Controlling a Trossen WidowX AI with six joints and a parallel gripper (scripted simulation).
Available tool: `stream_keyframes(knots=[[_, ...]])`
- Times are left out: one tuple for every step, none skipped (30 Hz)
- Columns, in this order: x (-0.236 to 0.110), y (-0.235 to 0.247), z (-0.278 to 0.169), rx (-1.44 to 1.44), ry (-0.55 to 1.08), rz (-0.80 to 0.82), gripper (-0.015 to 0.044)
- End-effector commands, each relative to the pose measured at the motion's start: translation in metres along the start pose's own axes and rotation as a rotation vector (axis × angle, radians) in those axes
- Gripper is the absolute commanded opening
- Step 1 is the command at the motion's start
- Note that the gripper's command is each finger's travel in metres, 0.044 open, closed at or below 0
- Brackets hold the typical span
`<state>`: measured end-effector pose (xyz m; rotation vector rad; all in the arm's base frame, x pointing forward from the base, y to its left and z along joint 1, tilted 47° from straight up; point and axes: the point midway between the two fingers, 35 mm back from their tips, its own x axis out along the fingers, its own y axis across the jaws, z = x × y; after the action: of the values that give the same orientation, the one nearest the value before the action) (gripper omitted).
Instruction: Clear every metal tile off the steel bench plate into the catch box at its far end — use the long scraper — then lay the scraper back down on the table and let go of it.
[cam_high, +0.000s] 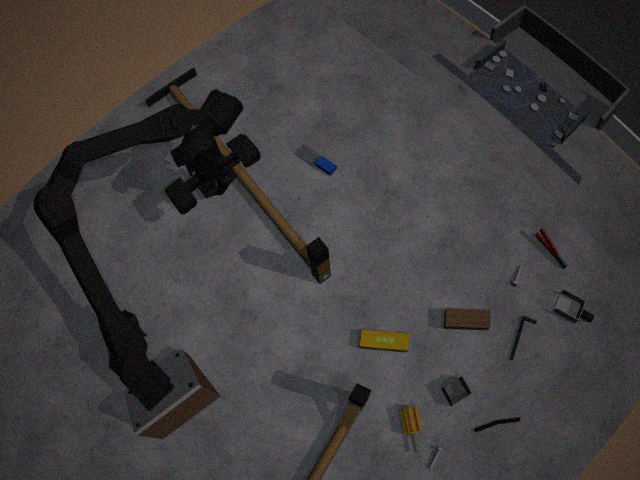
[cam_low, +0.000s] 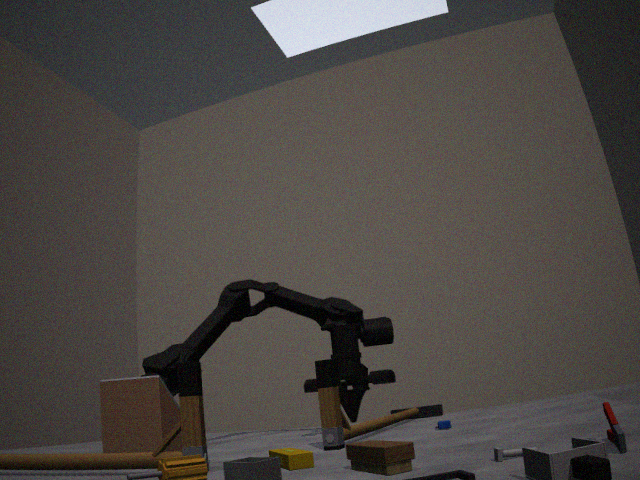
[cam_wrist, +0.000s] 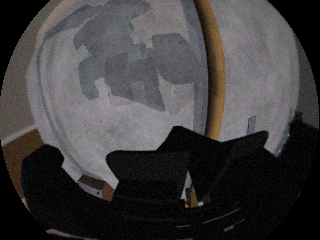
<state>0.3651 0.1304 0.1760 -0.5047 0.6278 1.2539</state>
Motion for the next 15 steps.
stream_keyframes(knots=[[0.0110, 0.0032, -0.0013, 0.010, 0.002, 0.003, 0.0000], [0.0135, 0.0039, -0.0012, 0.011, 0.001, 0.003, 0.0000], [0.0156, 0.0045, -0.0011, 0.012, 0.000, 0.004, 0.0000], [0.0169, 0.0048, -0.0011, 0.012, 0.000, 0.004, 0.0000], [0.0168, 0.0047, -0.0010, 0.012, 0.000, 0.004, 0.0000], [0.0168, 0.0044, -0.0010, 0.012, 0.000, 0.004, 0.0000], [0.0168, 0.0039, -0.0008, 0.012, 0.000, 0.004, 0.0000], [0.0167, 0.0032, -0.0007, 0.012, 0.000, 0.004, 0.0000], [0.0167, 0.0024, -0.0005, 0.012, 0.000, 0.004, 0.0000], [0.0166, 0.0015, -0.0003, 0.012, 0.000, 0.004, 0.0000], [0.0166, 0.0005, -0.0001, 0.012, 0.000, 0.004, 0.0000], [0.0165, -0.0005, 0.0001, 0.012, 0.000, 0.004, 0.0000], [0.0165, -0.0015, 0.0003, 0.012, 0.000, 0.004, 0.0000], [0.0164, -0.0025, 0.0005, 0.012, 0.000, 0.004, 0.0000], [0.0164, -0.0034, 0.0007, 0.012, 0.000, 0.004, 0.0000]])
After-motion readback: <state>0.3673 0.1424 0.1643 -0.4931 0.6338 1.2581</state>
